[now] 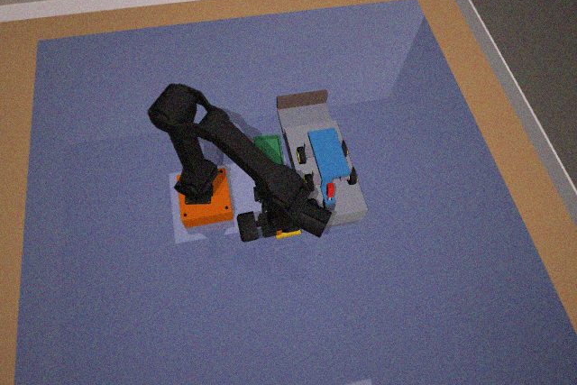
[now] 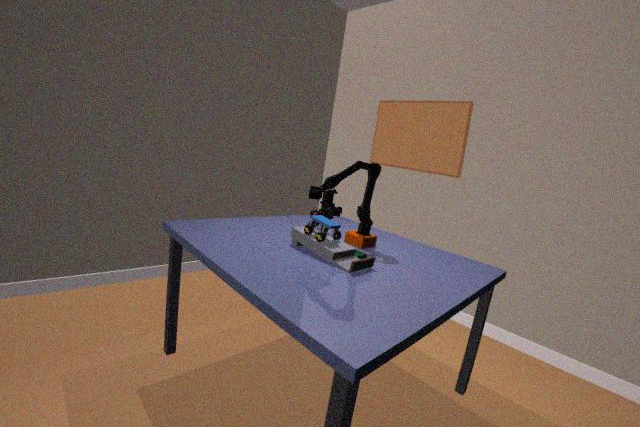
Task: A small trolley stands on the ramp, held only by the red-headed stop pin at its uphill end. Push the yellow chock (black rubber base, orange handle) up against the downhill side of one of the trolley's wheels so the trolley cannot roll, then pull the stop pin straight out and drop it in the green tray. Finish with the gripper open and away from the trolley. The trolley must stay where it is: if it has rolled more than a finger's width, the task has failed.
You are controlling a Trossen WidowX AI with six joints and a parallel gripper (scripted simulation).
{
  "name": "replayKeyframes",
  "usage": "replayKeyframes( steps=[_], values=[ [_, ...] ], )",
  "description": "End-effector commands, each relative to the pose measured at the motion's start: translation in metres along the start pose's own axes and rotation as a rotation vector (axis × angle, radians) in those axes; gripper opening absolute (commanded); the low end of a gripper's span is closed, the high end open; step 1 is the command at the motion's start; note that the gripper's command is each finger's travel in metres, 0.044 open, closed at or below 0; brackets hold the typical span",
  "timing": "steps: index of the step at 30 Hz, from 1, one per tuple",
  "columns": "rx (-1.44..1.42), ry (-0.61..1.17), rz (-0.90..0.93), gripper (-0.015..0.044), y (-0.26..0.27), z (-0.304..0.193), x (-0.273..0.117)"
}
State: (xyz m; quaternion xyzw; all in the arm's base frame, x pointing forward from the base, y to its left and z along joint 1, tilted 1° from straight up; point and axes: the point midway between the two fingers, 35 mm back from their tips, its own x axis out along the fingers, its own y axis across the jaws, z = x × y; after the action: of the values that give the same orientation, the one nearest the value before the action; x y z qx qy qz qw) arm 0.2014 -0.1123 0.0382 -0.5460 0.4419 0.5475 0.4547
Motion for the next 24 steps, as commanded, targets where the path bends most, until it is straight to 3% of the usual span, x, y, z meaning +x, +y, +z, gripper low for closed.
replayKeyframes(
  steps=[1, 24],
  values=[
    [0.000, 0.007, -0.001, 0.0000, -0.001, -0.001, -0.013],
    [0.000, 0.007, -0.001, 0.0000, -0.001, -0.001, -0.098]
  ],
)
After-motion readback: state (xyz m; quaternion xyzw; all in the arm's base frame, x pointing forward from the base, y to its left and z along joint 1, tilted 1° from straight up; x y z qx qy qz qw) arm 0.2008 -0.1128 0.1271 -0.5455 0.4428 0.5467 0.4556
